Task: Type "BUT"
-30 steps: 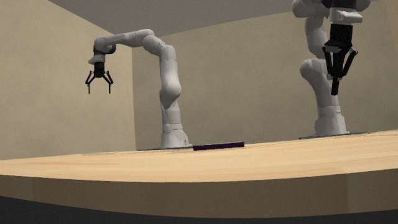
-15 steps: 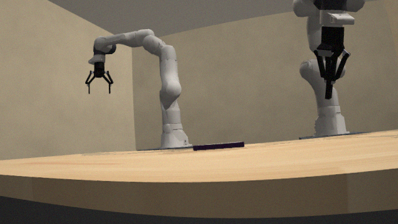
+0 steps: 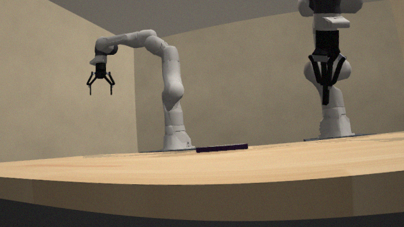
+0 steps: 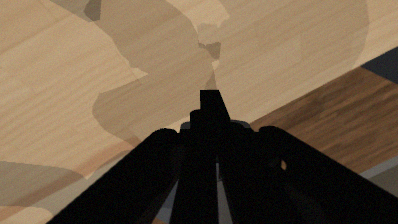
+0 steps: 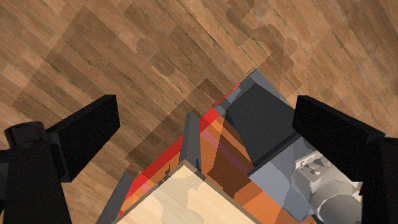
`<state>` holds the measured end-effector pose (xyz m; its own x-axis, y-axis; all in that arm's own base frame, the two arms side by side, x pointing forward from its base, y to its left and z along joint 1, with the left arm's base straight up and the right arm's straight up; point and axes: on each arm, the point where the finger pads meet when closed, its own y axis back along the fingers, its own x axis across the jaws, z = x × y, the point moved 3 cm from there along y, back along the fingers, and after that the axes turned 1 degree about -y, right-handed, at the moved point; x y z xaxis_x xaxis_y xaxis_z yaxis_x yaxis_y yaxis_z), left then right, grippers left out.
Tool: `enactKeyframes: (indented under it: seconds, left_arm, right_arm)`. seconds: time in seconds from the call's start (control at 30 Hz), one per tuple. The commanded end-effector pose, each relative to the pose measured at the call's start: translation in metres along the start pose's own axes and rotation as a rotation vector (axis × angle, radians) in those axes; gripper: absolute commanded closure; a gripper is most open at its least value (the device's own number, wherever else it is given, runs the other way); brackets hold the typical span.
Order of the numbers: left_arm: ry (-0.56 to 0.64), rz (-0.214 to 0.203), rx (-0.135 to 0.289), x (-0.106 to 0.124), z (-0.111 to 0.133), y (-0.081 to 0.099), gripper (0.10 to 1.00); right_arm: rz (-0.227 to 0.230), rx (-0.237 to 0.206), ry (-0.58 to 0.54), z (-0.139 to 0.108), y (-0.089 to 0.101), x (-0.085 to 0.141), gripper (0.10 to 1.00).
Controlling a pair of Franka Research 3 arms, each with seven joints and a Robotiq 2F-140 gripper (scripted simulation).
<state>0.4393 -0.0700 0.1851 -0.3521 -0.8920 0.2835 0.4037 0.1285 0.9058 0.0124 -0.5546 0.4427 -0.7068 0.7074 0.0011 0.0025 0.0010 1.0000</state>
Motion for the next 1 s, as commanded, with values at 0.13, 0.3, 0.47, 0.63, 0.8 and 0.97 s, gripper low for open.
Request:
enactKeyframes:
  seconds: [0.13,0.3,0.47,0.63,0.8,0.97]
  left_arm:
    - [0.108,-0.021,-0.005,0.007,-0.015,-0.003,0.999]
    - [0.143,-0.034,-0.010,0.019,-0.031,-0.009,0.999]
    - [0.166,-0.042,-0.013,0.028,-0.042,-0.014,0.999]
    - [0.190,-0.049,-0.014,0.038,-0.053,-0.018,0.999]
    - [0.218,-0.057,-0.016,0.050,-0.065,-0.024,0.999]
    - [0.269,-0.068,-0.016,0.073,-0.087,-0.035,0.999]
  right_arm:
    - [-0.001,-0.002,0.004,-0.001,0.000,0.001,0.098]
    - [-0.001,-0.002,0.004,-0.001,0.000,0.001,0.098]
    - [-0.001,-0.002,0.004,-0.001,0.000,0.001,0.098]
    - [-0.001,-0.002,0.004,-0.001,0.000,0.001,0.098]
    - [-0.001,-0.002,0.004,-0.001,0.000,0.001,0.098]
    - [-0.001,-0.002,0.004,-0.001,0.000,0.001,0.098]
